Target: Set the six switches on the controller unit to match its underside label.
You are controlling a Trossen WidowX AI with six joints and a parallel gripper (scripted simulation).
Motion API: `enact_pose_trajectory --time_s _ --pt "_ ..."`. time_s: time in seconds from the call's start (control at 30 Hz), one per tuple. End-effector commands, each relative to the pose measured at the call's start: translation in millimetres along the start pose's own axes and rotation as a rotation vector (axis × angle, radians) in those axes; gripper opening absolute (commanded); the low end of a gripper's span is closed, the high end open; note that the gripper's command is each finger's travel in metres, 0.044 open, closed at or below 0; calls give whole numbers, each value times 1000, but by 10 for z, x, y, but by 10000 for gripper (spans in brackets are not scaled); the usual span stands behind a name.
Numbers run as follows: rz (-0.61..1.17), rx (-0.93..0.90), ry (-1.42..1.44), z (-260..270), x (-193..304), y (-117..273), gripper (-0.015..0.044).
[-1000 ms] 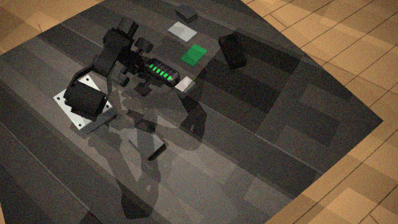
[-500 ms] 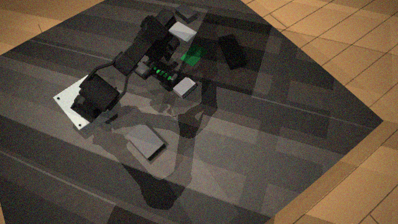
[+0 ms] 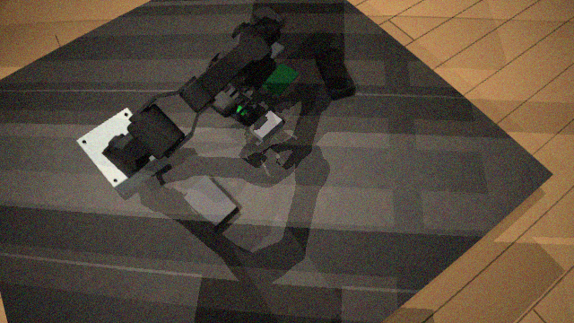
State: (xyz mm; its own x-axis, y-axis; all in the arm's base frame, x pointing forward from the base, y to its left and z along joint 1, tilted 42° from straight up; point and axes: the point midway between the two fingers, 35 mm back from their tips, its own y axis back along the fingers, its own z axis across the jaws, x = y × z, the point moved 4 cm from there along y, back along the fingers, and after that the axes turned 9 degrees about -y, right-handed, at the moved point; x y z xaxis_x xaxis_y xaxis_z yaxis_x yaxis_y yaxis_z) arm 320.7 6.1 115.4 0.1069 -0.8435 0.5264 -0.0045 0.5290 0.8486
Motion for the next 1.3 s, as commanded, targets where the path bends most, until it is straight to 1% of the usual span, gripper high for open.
enact_pose_trajectory --time_s 0.0,1.07,1.2,1.27 --pt "-5 -2 3 -7 3 -57 440" --pt "-1 -1 4 -20 87 -536 440" --pt "-1 -1 4 -20 87 -536 335" --pt "-1 -1 4 -20 87 -536 326"
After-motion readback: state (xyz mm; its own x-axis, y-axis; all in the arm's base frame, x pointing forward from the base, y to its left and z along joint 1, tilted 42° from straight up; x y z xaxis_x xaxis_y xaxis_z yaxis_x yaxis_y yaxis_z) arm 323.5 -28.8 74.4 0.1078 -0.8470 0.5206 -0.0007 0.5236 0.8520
